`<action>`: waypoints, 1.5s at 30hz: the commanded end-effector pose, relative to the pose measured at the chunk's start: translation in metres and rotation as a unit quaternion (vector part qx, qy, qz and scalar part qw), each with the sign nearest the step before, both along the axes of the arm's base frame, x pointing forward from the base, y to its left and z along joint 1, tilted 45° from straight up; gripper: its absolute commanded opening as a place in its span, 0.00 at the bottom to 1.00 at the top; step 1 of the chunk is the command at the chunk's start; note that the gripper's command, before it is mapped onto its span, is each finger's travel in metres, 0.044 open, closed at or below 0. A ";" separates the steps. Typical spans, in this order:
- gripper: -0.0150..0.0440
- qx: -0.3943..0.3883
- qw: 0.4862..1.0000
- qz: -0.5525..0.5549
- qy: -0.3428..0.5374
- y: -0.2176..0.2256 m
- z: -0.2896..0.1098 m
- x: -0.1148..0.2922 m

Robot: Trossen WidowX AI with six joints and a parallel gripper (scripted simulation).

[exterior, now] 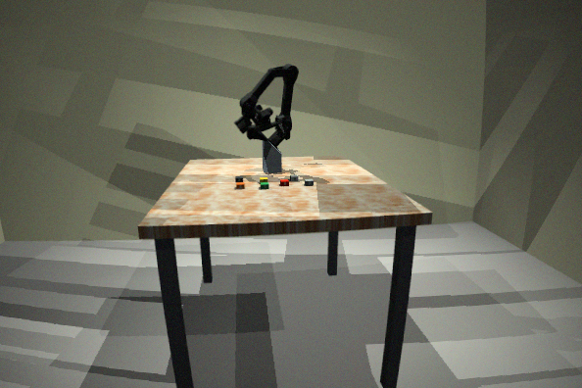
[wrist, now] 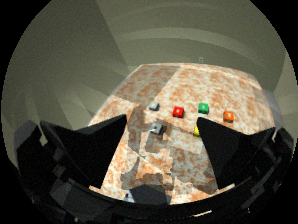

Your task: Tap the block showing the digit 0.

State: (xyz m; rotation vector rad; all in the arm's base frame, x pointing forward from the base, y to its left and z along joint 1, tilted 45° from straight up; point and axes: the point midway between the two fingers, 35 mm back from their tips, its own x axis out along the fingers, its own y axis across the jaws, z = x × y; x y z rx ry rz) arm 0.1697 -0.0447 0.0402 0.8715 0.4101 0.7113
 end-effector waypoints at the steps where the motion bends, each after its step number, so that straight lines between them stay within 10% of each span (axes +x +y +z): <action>1: 0.93 0.000 1.000 0.003 0.002 0.000 -0.001 0.000; 19: 0.93 -0.226 0.865 0.249 0.372 -0.079 -0.129 0.067; 45: 0.93 -0.234 0.860 0.247 0.380 -0.082 -0.132 0.071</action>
